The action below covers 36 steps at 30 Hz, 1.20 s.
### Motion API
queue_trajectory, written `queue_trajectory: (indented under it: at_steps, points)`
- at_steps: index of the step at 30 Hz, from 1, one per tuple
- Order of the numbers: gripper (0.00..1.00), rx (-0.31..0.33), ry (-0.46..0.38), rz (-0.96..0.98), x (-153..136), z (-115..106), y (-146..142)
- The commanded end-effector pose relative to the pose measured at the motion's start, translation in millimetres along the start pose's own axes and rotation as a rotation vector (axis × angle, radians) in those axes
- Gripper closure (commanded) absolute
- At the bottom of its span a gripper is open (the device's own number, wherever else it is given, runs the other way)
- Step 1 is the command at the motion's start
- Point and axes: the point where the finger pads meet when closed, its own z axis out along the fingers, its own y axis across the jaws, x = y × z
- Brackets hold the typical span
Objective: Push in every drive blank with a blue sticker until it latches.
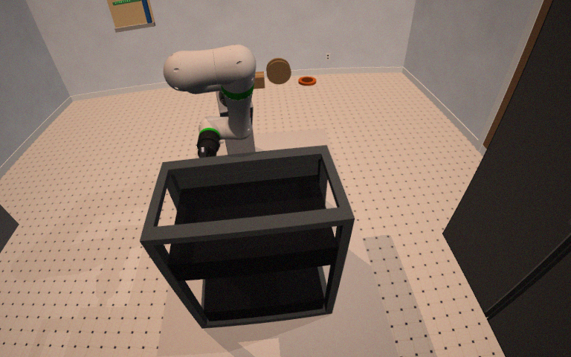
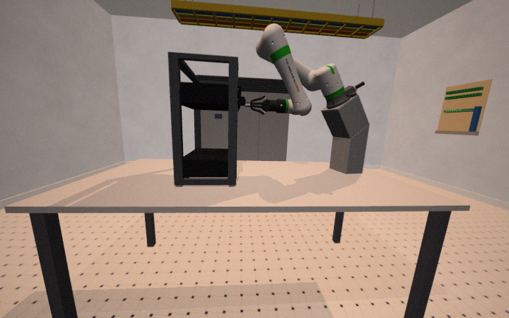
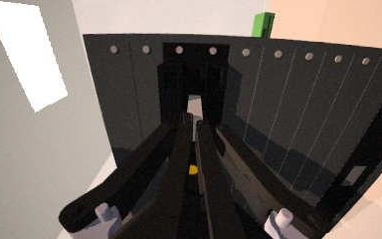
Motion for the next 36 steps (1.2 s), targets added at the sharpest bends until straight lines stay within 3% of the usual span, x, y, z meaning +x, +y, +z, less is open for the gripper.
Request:
queue_trajectory:
  at_steps: [1, 36]
  points:
    - [1.0, 0.0, 0.0, 0.0, 0.1, 1.5, -0.1]
    - [1.0, 0.0, 0.0, 0.0, 0.1, 8.1, -0.2]
